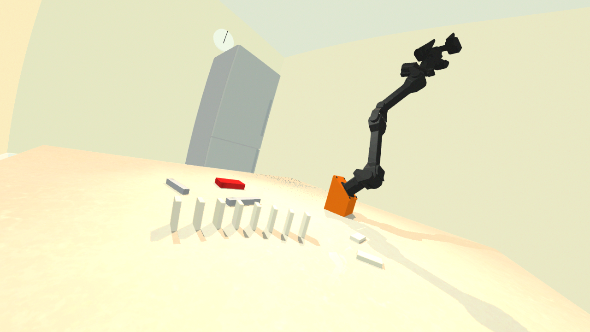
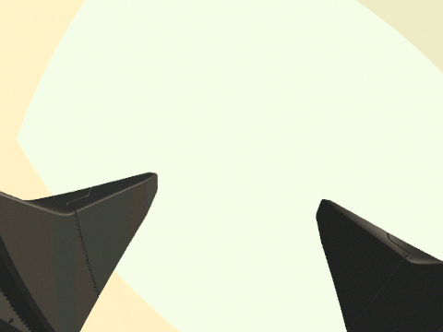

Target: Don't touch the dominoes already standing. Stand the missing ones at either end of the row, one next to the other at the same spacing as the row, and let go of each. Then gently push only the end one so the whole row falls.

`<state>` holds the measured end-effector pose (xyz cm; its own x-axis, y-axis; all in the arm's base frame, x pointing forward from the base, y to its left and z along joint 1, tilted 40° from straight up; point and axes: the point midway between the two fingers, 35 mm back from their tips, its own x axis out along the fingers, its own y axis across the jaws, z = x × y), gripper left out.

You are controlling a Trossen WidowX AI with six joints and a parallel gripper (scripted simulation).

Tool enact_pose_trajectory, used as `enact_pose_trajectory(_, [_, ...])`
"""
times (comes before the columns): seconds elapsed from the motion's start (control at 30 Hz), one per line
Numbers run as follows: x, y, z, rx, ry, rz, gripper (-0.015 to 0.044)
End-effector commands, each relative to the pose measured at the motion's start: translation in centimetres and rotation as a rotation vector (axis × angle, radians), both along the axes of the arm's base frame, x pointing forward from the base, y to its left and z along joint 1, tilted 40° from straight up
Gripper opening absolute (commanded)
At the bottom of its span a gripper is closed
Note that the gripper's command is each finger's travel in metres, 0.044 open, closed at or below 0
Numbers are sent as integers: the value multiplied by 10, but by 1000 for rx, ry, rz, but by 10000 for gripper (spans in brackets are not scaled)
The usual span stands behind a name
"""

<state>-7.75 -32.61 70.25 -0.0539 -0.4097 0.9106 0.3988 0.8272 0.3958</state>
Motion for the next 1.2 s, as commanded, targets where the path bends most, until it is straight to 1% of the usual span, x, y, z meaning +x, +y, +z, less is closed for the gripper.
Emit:
enact_pose_trajectory(0.0, [0, 3, 1, -7, 1, 1, 426])
enact_pose_trajectory(0.03, [1, 10, 5, -26, 5, 5, 440])
enact_pose_trajectory(0.27, [13, 110, 38, -266, 49, 71, 440])
enact_pose_trajectory(0.33, [15, 134, 43, -323, 47, 103, 440])
enact_pose_trajectory(0.6, [44, 265, 52, -623, 117, 321, 440])
enact_pose_trajectory(0.73, [72, 329, 44, -753, 209, 442, 440])
enact_pose_trajectory(0.87, [108, 389, 27, -858, 334, 570, 440])
enact_pose_trajectory(1.0, [143, 437, 4, -930, 469, 694, 440])
enact_pose_trajectory(1.17, [193, 494, -39, -995, 689, 898, 440])
